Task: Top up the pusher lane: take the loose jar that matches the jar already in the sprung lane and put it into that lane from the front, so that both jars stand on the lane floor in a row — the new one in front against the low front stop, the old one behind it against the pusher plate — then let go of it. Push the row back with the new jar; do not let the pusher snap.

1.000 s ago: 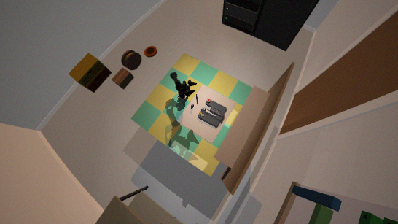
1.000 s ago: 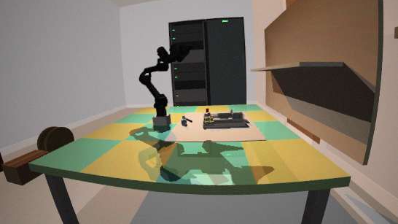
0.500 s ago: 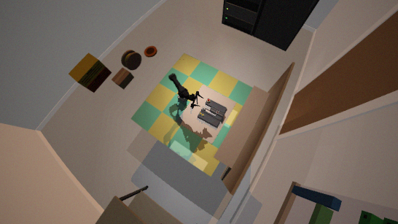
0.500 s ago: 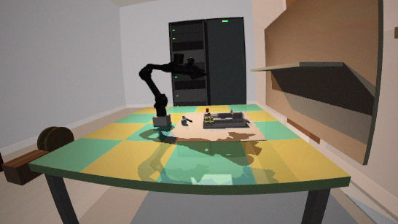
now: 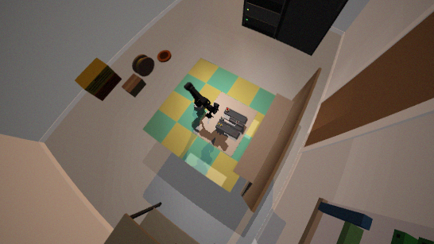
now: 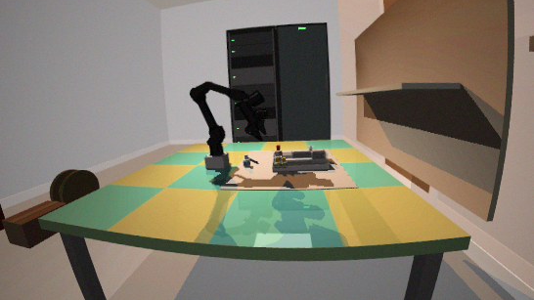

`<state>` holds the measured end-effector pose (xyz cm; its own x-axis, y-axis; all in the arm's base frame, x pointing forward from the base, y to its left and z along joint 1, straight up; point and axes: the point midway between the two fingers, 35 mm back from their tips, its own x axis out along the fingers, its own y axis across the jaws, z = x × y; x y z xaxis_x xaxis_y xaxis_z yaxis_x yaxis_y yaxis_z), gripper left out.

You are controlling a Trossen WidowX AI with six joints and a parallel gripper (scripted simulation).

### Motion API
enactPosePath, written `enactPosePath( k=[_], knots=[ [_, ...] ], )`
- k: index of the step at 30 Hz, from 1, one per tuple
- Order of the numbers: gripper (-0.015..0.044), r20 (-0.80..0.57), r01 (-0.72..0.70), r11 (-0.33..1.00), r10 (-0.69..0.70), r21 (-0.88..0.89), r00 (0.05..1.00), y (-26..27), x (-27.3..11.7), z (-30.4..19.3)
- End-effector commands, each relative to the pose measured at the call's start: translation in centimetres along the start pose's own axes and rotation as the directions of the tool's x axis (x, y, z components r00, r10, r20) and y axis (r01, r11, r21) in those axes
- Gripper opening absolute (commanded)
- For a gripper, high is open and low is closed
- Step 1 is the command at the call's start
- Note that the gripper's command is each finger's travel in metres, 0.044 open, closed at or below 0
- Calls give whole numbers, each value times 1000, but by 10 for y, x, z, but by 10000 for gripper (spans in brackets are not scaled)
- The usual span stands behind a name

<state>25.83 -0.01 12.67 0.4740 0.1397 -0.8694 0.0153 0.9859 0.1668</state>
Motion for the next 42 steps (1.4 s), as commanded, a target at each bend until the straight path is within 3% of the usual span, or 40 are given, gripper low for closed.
enactPosePath(
  k=[1,14,19,42],
  knots=[
    [440,-431,98,983,-157,-158,889,-11,4,-81],
    [440,-449,100,981,-166,-168,878,-16,-1,-90],
    [440,-450,100,981,-166,-168,878,-22,29,-105],
    [440,-450,100,981,-166,-168,877,-28,55,-120]
  ],
)
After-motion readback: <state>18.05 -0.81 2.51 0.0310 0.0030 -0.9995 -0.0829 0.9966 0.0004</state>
